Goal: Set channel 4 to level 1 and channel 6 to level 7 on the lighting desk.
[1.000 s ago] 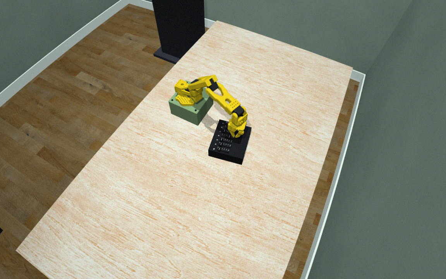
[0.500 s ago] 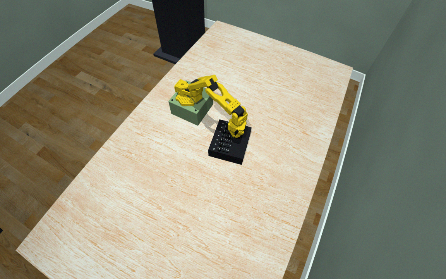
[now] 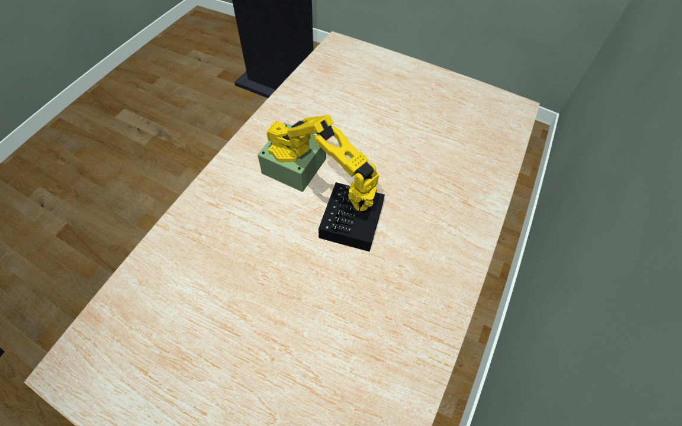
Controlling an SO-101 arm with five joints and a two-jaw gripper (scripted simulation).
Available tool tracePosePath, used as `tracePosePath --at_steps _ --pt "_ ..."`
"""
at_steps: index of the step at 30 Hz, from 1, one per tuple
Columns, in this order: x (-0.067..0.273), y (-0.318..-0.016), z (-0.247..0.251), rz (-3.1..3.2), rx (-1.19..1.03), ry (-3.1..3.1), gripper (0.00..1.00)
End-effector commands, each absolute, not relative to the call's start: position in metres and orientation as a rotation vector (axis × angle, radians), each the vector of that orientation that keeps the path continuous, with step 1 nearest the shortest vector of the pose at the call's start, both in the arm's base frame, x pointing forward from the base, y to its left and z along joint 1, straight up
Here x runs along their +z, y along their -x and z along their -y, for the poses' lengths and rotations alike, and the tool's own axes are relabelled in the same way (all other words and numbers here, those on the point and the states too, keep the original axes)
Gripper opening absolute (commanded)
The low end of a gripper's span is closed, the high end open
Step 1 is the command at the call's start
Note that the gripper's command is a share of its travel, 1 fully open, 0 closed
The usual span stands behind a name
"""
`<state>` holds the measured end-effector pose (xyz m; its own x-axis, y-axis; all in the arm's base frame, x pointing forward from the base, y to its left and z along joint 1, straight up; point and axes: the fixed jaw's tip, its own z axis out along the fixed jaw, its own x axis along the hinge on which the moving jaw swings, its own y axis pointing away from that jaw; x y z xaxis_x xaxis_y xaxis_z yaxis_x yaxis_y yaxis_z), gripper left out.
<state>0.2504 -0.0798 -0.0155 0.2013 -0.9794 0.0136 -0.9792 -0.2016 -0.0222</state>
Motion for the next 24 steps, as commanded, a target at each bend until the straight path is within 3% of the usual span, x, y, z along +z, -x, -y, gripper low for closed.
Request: tracePosePath --at_steps 1,24 --pt "-0.0245 -0.2482 0.0774 -1.983 -0.007 2.434 0.0" --pt "-0.0334 -0.2467 0.0771 -1.983 -0.007 2.434 0.0"
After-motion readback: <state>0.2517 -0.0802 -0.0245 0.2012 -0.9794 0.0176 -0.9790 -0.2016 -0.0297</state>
